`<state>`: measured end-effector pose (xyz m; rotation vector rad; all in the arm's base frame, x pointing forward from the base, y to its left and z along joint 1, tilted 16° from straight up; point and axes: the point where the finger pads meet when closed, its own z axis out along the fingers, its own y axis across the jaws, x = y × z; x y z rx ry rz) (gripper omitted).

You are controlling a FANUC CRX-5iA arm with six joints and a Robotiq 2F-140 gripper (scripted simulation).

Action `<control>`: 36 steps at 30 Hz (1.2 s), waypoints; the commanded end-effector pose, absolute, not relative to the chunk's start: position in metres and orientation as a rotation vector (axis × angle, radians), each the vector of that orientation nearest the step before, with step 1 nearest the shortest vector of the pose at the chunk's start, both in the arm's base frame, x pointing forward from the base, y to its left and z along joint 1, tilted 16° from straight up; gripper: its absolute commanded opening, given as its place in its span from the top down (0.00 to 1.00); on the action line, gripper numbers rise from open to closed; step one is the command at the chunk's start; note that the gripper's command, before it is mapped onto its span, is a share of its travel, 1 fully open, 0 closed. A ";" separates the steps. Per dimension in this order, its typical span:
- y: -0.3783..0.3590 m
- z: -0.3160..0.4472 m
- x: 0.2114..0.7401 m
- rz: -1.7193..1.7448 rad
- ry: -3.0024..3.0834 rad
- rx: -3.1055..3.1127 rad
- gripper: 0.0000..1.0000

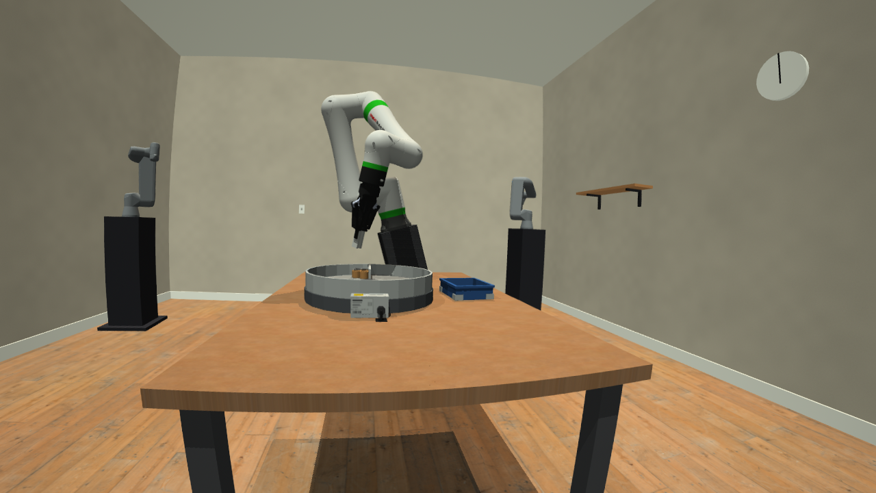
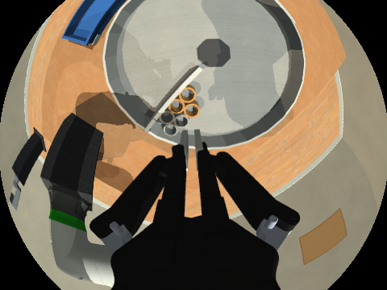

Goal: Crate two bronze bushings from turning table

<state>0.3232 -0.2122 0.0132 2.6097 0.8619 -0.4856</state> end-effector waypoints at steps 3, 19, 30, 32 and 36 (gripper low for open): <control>-0.221 -0.004 0.332 -0.760 0.785 2.506 0.94; -0.230 -0.022 0.340 -1.006 0.710 2.370 0.94; -0.230 -0.022 0.340 -1.007 0.710 2.369 0.94; -0.230 -0.022 0.340 -1.007 0.710 2.369 0.94; -0.230 -0.022 0.340 -1.007 0.710 2.369 0.94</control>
